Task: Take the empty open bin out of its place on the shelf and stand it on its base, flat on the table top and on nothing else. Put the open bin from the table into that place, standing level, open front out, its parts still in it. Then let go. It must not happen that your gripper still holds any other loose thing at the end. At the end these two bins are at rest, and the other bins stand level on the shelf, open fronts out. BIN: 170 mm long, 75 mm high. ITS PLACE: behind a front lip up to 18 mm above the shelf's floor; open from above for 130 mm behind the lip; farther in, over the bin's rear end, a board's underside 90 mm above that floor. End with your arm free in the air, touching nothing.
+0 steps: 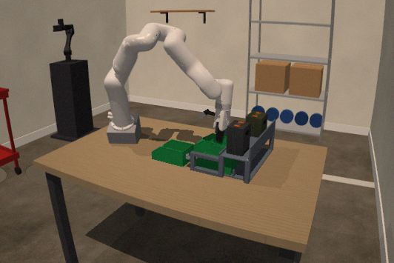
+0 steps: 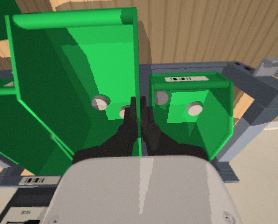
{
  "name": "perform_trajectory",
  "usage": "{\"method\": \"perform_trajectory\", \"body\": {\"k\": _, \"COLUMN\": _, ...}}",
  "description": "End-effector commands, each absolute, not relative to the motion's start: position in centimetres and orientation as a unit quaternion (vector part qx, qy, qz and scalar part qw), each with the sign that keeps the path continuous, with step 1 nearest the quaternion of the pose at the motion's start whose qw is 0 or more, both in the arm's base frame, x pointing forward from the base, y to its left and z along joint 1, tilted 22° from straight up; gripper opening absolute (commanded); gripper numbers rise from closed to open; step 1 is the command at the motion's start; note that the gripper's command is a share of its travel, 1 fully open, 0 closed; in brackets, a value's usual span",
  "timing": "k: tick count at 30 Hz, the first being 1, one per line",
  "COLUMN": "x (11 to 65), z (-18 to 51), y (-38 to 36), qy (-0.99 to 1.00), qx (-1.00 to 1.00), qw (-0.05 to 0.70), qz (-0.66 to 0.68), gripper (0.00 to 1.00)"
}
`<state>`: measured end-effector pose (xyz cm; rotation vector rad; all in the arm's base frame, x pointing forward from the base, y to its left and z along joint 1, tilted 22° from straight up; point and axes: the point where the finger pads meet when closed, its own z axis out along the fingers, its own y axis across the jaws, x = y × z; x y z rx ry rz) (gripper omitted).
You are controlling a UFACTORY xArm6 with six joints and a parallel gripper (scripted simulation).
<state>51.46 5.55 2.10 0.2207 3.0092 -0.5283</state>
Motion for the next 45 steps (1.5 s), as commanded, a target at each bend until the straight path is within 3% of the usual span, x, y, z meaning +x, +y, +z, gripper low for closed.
{"method": "perform_trajectory", "body": {"k": 1, "x": 51.85, "z": 2.3, "y": 5.61, "qy": 0.982, "qx": 0.072, "qw": 0.042, "qz": -0.172, "gripper": 0.0}}
{"method": "perform_trajectory", "body": {"k": 45, "x": 52.78, "z": 2.42, "y": 5.49, "qy": 0.981, "qx": 0.071, "qw": 0.046, "qz": -0.172, "gripper": 0.0}}
